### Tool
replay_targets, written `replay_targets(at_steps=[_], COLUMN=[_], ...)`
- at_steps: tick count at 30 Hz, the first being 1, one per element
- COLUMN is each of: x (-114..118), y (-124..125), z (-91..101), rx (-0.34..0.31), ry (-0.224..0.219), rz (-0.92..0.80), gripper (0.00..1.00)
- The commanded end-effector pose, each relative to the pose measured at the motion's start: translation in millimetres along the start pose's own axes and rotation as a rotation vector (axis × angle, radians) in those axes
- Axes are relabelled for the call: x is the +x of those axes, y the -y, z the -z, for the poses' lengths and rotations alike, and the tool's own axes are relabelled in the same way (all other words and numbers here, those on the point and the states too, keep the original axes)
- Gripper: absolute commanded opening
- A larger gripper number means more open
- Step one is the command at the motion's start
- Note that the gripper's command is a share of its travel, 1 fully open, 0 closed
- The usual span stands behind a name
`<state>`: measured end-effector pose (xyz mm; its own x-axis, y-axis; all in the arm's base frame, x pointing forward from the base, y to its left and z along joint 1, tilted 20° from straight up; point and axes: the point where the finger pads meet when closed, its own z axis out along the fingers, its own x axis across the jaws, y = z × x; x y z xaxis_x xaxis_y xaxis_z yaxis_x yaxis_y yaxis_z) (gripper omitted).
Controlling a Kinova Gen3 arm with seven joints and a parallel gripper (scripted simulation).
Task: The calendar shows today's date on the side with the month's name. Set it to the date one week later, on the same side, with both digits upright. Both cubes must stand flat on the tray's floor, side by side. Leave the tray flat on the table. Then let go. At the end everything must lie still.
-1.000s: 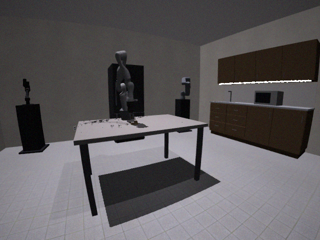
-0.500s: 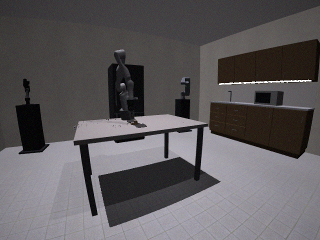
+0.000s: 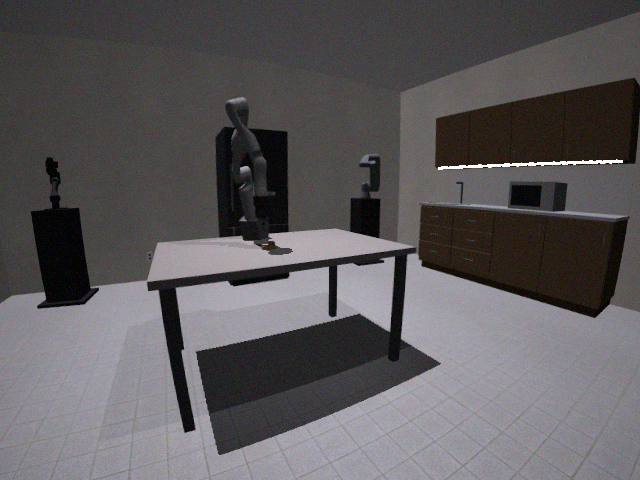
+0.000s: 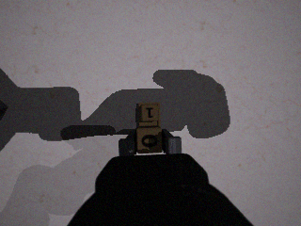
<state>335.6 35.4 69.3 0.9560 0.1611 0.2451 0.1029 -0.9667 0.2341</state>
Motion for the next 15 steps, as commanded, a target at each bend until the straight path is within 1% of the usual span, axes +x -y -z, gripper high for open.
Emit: replay_targets(at_steps=[1,15], x=[3.2,3.1], y=[-0.8,-0.8], z=[4.5,10.4], rx=[0.001,0.001], ry=[-0.01,-0.01], rz=[-0.004,-0.004], gripper=[0.57,0.57])
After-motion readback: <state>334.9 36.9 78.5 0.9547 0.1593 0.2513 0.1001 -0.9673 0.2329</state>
